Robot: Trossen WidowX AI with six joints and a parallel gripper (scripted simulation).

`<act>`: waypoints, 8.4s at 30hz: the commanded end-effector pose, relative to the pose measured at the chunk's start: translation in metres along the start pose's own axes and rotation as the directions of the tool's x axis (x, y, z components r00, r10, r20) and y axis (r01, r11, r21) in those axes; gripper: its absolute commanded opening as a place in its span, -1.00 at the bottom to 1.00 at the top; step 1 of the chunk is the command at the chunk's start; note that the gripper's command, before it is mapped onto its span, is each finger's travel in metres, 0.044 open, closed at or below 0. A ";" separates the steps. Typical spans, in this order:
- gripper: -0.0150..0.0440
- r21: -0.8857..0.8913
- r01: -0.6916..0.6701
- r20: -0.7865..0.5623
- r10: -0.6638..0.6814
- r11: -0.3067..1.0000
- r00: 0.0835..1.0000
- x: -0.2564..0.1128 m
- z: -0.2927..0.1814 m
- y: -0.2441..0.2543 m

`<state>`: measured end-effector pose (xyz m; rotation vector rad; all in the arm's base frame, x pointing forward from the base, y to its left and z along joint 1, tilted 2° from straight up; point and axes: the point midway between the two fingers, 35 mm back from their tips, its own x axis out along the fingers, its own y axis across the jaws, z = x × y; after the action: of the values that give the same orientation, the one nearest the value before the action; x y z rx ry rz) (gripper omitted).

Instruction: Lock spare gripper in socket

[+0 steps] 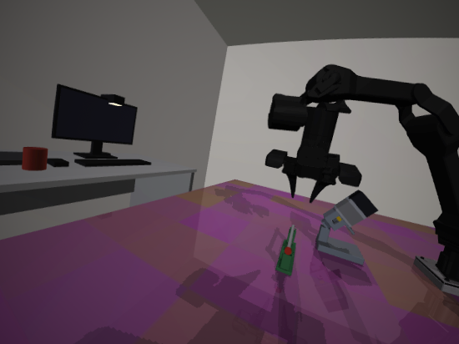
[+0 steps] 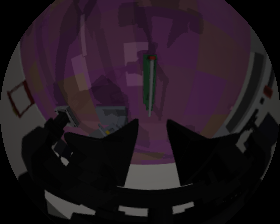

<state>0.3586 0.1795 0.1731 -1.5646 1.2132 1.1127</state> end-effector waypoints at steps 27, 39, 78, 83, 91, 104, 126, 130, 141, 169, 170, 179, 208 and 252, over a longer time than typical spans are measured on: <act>0.12 -0.002 -0.026 0.018 0.026 1.000 0.999 0.086 0.027 -0.004; 0.12 -0.002 -0.026 0.019 0.026 1.000 0.999 0.104 0.031 -0.003; -0.49 -0.002 -0.027 0.019 0.027 1.000 0.999 0.102 0.030 -0.004; -0.49 -0.002 -0.027 0.019 0.027 1.000 0.999 0.089 0.026 -0.004; -0.49 -0.002 -0.027 0.019 0.027 1.000 0.999 0.068 0.020 -0.004; -0.49 -0.001 -0.033 0.014 0.033 0.999 0.999 0.060 0.017 -0.003; -0.49 0.003 -0.039 0.016 0.039 0.999 0.999 0.045 0.016 0.036; -0.49 0.004 -0.040 0.017 0.040 0.999 0.999 0.042 0.015 0.047; -0.49 0.007 -0.044 0.019 0.044 0.999 0.999 0.036 0.012 0.079; -0.49 0.008 -0.051 0.023 0.051 0.999 0.998 0.086 0.023 0.097; -0.49 0.008 -0.052 0.023 0.052 0.999 0.998 0.085 0.022 0.097; -0.49 0.008 -0.053 0.023 0.053 0.999 0.998 0.085 0.016 0.097; -0.49 0.006 -0.057 0.023 0.057 0.998 0.998 0.091 -0.003 0.097; -0.49 0.003 -0.066 0.024 0.066 0.998 0.998 0.099 -0.030 0.099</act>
<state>0.2792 0.1125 0.0756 -1.5127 1.2606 1.1672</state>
